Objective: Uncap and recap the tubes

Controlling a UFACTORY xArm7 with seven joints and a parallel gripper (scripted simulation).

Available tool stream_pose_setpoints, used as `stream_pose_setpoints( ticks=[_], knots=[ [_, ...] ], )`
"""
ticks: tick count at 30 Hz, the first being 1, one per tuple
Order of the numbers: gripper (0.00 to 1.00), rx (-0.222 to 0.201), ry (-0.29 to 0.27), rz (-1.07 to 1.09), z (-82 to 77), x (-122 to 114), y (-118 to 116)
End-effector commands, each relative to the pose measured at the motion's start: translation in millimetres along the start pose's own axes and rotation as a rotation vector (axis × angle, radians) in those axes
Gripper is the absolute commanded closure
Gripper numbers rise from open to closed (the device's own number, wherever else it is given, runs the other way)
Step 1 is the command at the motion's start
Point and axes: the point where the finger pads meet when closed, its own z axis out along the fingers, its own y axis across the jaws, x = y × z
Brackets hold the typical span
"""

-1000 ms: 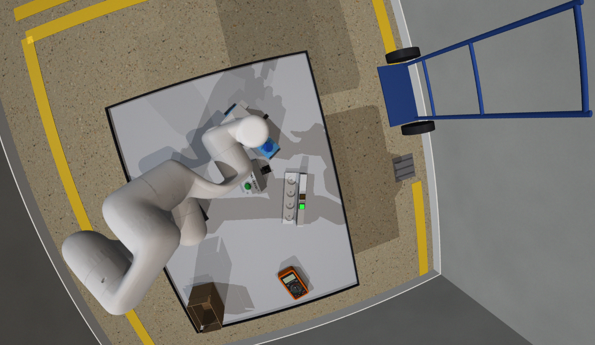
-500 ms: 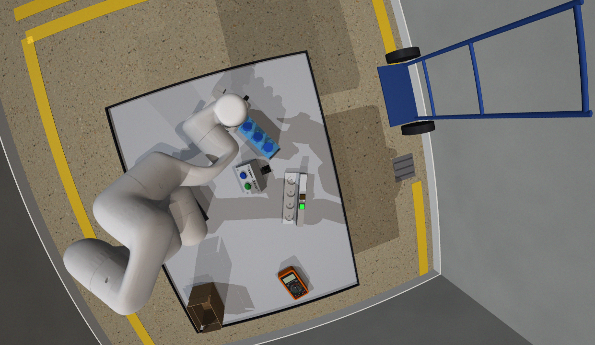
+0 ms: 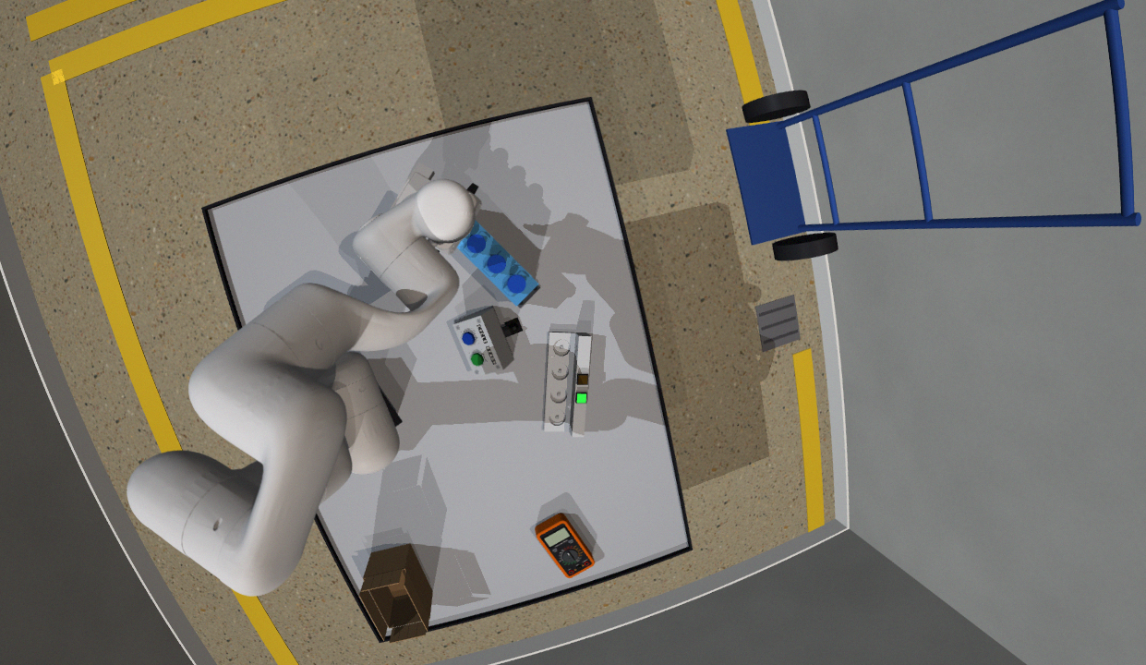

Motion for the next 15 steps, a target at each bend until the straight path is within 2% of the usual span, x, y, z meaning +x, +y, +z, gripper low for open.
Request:
stream_pose_setpoints(
  ticks=[1,3,15],
  knots=[
    [0.54,-0.004,0.0,0.0,12.5,0.3,2.7],
    [0.54,-0.004,0.0,0.0,18.0,0.3,2.8],
    [0.54,-0.004,0.0,0.0,18.0,0.3,2.8]
  ],
)
